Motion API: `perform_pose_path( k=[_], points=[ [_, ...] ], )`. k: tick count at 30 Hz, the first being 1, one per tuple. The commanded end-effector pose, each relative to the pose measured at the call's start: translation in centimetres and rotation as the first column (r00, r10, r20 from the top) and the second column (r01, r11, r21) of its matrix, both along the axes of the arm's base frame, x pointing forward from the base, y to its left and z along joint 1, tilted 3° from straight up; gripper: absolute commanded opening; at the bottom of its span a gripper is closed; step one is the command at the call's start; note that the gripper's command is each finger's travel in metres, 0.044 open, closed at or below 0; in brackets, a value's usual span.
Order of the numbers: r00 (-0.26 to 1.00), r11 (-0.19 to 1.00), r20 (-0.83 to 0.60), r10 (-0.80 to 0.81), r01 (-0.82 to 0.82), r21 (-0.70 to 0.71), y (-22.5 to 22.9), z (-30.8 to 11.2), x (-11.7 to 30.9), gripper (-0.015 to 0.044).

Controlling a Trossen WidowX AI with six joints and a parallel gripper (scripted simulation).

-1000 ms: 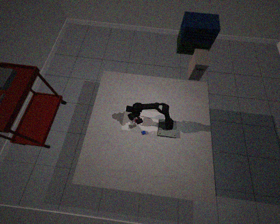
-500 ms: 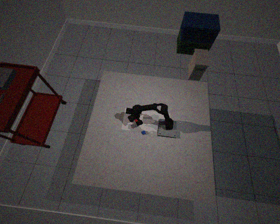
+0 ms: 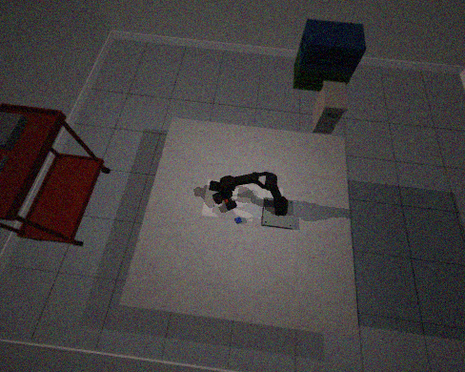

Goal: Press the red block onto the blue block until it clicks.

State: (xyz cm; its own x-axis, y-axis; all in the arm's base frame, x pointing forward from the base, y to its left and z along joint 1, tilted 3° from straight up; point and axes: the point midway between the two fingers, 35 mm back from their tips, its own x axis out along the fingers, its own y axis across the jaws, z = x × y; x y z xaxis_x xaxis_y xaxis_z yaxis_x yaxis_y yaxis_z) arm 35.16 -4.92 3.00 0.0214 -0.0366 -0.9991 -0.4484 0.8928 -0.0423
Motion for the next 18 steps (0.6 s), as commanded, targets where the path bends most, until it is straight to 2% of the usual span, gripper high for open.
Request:
perform_pose_path(
  k=[1,2,14,18],
  points=[
    [1.000,1.000,-0.009,-0.003,0.003,-0.004,-0.09,-0.93,-0.16,0.0440],
    [1.000,1.000,-0.009,-0.003,0.003,-0.004,-0.09,-0.96,-0.16,0.0440],
    [1.000,1.000,-0.009,-0.003,0.003,-0.004,-0.09,-0.96,-0.16,0.0125],
    [1.000,1.000,-0.009,-0.003,0.003,-0.004,-0.09,-0.96,-0.16,0.0098]
  ],
)
